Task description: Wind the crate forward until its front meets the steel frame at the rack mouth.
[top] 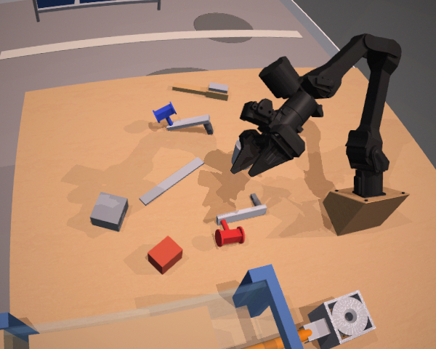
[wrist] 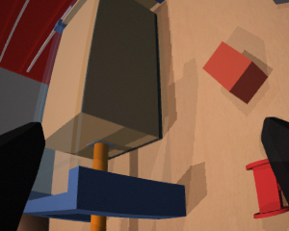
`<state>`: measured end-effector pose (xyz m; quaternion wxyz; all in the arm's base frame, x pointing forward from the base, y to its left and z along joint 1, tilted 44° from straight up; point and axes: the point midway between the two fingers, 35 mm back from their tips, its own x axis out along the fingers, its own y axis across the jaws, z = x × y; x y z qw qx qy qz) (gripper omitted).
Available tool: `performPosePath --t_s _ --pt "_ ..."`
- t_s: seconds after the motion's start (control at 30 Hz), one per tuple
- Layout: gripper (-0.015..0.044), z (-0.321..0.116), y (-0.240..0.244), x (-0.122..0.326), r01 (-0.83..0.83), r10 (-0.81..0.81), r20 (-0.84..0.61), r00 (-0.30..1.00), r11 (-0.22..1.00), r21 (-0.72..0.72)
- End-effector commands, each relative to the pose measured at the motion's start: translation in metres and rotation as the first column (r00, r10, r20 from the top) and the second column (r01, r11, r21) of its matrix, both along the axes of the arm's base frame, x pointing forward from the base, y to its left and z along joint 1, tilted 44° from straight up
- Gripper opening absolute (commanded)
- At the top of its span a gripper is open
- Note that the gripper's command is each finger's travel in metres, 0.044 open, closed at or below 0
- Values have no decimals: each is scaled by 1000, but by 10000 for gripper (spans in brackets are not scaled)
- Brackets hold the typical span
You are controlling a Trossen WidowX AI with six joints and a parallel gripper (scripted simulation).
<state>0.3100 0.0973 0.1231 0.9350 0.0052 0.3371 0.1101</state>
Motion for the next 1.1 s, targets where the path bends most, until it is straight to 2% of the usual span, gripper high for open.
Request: performPosePath --t_s 0.0,0.17,0.37,0.43,0.67,1.07 --pt "440 -36 -22 6 106 -145 -190 971 974 -203" --pt "440 -71 -54 3 116 -330 -352 876 852 -510" --pt "440 -90 -86 -1 -43 -505 -411 759 590 -806" --pt "440 -91 -89 -1 -71 -520 -411 749 554 -830" --pt "440 -93 -92 -1 -71 -520 -411 749 554 -830" --pt "440 -120 -125 -1 -70 -521 -409 749 551 -831"
